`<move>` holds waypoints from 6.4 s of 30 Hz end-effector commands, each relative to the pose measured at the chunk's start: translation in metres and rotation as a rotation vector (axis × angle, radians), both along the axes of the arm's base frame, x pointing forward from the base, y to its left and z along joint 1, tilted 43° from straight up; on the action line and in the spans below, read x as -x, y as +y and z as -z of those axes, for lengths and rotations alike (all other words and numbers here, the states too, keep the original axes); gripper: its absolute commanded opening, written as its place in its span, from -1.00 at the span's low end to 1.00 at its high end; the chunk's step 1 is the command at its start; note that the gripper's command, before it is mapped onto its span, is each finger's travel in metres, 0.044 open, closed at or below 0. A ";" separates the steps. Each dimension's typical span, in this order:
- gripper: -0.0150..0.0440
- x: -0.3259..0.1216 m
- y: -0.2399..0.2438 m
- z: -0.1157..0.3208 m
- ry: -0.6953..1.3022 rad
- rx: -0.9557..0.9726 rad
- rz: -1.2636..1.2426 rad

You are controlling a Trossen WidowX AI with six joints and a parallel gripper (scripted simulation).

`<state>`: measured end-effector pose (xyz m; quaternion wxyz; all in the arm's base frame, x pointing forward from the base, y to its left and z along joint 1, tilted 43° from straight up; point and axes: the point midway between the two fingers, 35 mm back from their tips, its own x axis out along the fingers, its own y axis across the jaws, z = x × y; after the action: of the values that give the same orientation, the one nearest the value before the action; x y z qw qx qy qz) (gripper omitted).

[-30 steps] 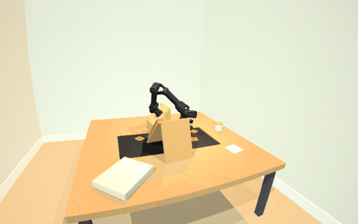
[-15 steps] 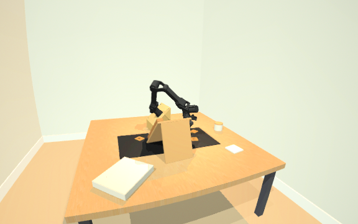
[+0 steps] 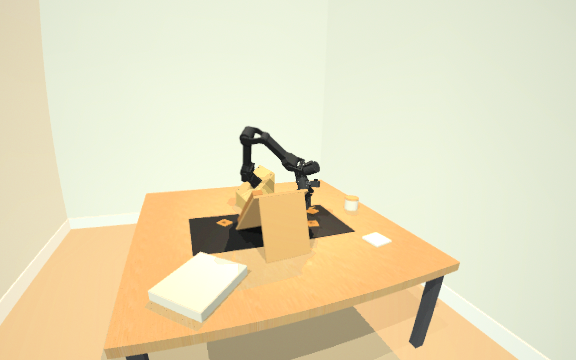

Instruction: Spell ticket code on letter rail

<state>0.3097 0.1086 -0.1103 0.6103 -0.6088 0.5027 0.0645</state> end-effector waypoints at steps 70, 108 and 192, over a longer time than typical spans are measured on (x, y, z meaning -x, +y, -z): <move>-0.49 -0.032 0.035 -0.061 -0.676 -0.496 0.339; -0.49 -0.033 0.021 -0.074 -0.676 -0.494 0.339; -0.49 -0.034 -0.010 -0.103 -0.676 -0.491 0.338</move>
<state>0.3430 0.0993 -0.0112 0.8674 -0.3429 0.3390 -0.1232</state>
